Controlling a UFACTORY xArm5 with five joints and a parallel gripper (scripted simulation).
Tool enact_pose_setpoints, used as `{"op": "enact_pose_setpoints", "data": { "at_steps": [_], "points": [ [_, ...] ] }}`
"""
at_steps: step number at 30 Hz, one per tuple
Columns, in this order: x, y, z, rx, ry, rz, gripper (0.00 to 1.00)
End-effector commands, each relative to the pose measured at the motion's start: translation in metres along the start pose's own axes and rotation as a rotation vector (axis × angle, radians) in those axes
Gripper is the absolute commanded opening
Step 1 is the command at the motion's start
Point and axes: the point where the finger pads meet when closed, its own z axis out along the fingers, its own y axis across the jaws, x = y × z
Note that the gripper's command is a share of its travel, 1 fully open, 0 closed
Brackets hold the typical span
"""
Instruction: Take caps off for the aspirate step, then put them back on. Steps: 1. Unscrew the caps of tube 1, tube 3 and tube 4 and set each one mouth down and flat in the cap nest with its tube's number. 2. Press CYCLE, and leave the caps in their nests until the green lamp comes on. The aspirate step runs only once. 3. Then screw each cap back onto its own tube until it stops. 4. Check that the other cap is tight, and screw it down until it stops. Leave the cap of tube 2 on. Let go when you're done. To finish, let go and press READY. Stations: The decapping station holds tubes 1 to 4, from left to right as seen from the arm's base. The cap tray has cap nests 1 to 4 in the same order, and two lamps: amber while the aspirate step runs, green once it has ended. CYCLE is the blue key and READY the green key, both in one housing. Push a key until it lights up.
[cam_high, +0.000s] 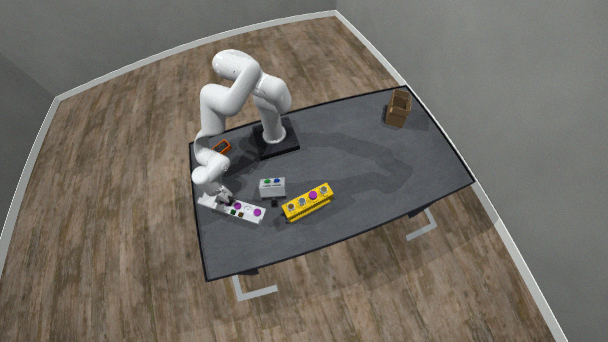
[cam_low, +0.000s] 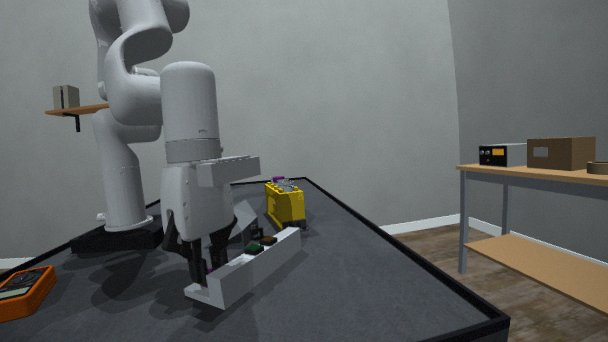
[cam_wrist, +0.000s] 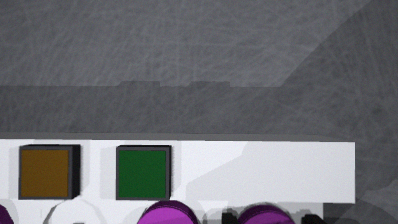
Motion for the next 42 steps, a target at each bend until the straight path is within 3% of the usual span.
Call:
{"op": "enact_pose_setpoints", "data": {
  "at_steps": [1,15,16,30,40,42],
  "points": [
    [0.001,0.0,0.001,-0.009,0.002,0.0,0.0],
    [0.001,0.0,0.005,-0.009,0.002,0.0,0.0],
    [0.001,0.0,0.005,-0.009,0.002,0.0,0.46],
    [0.001,0.0,0.005,-0.009,0.002,0.0,0.46],
    [0.001,0.0,-0.045,-0.009,0.002,0.0,0.46],
    [0.001,0.0,-0.045,-0.009,0.002,0.0,0.46]
  ]
}}
